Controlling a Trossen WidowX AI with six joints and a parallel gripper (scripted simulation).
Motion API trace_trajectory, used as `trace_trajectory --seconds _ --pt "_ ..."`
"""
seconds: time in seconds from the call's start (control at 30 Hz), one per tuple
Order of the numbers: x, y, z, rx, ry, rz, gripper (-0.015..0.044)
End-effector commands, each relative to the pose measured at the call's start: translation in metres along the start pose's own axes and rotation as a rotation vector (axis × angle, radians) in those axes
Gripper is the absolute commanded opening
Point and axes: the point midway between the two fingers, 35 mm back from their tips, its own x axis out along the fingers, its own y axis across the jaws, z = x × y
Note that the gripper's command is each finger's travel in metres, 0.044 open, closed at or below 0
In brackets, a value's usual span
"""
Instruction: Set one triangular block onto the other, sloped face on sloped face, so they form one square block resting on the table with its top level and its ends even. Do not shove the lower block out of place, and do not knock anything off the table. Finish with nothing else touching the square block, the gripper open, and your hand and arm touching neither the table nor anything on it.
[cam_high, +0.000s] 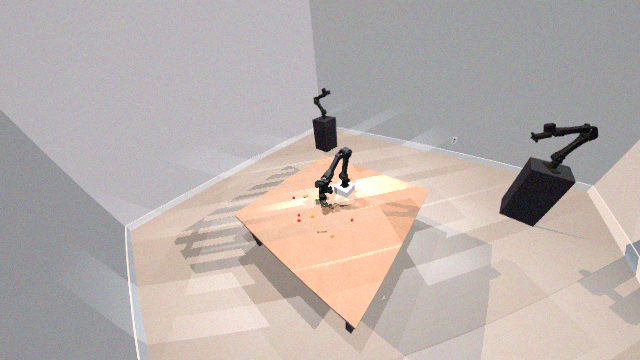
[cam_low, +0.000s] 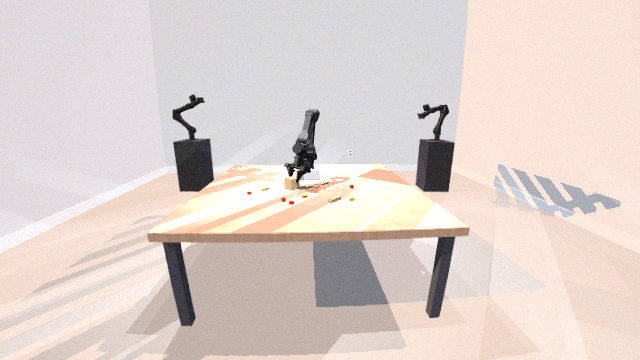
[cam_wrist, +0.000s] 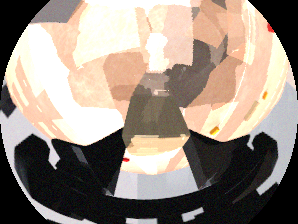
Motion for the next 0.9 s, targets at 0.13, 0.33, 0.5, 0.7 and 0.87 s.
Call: trace_trajectory --seconds 0.13,0.33,0.5,0.7,0.87 --pt "0.0002 -0.0002 0.0 -0.007 0.0 -0.003 0.0" --pt "0.0003 -0.0004 0.0003 -0.009 -0.001 -0.005 0.0" --pt "0.0002 -0.0008 0.0005 -0.009 -0.003 -0.008 0.0" --pt "0.0001 -0.001 0.0006 -0.008 -0.003 -0.009 0.0" --pt "0.0004 -0.001 0.0006 -0.008 -0.003 -0.009 0.0"
